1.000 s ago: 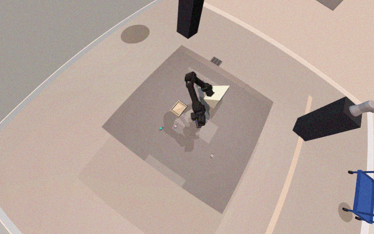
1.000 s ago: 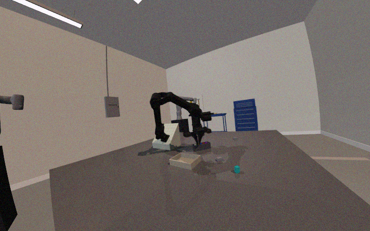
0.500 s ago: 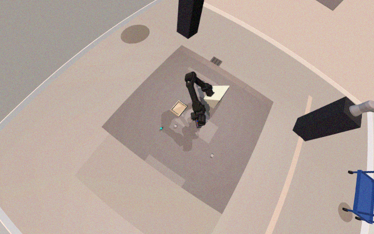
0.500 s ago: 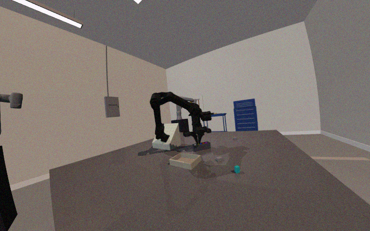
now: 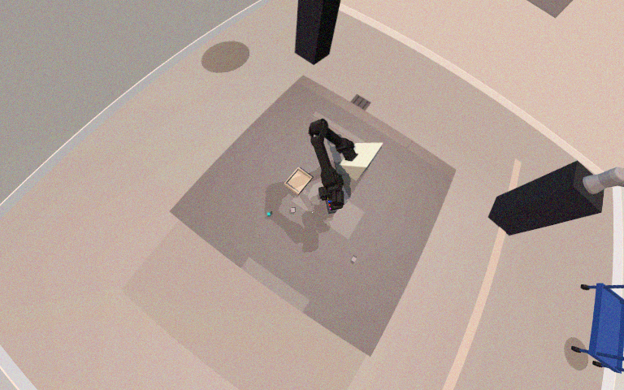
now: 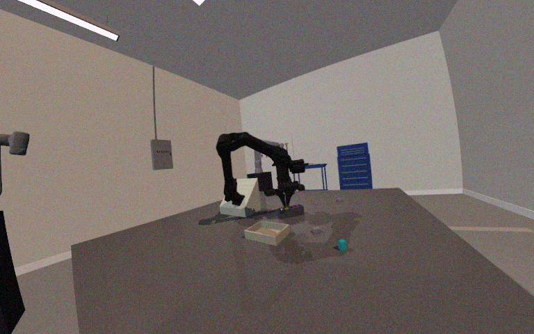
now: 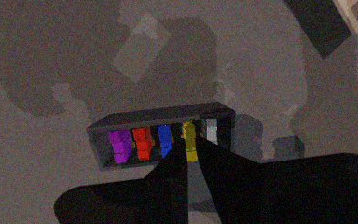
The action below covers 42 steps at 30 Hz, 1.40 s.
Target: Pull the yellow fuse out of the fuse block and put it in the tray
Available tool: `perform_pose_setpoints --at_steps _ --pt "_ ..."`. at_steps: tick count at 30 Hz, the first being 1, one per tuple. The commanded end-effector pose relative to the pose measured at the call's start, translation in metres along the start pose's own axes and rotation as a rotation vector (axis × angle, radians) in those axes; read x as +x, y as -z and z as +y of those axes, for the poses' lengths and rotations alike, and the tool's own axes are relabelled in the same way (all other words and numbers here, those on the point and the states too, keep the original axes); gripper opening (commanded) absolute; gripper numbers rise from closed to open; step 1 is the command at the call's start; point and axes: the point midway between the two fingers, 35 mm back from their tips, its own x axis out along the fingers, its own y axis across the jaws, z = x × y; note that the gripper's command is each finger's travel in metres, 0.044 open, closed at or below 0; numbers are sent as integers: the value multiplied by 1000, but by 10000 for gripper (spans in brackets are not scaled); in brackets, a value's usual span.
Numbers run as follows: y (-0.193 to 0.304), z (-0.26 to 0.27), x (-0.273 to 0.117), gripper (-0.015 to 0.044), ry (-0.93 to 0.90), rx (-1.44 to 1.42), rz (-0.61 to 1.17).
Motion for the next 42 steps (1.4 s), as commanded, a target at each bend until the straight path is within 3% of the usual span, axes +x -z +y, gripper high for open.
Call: perform_pose_setpoints --at_steps 1,42 --pt "0 1 -4 0 -5 4 0" --pt "0 1 -24 0 -4 1 -1"
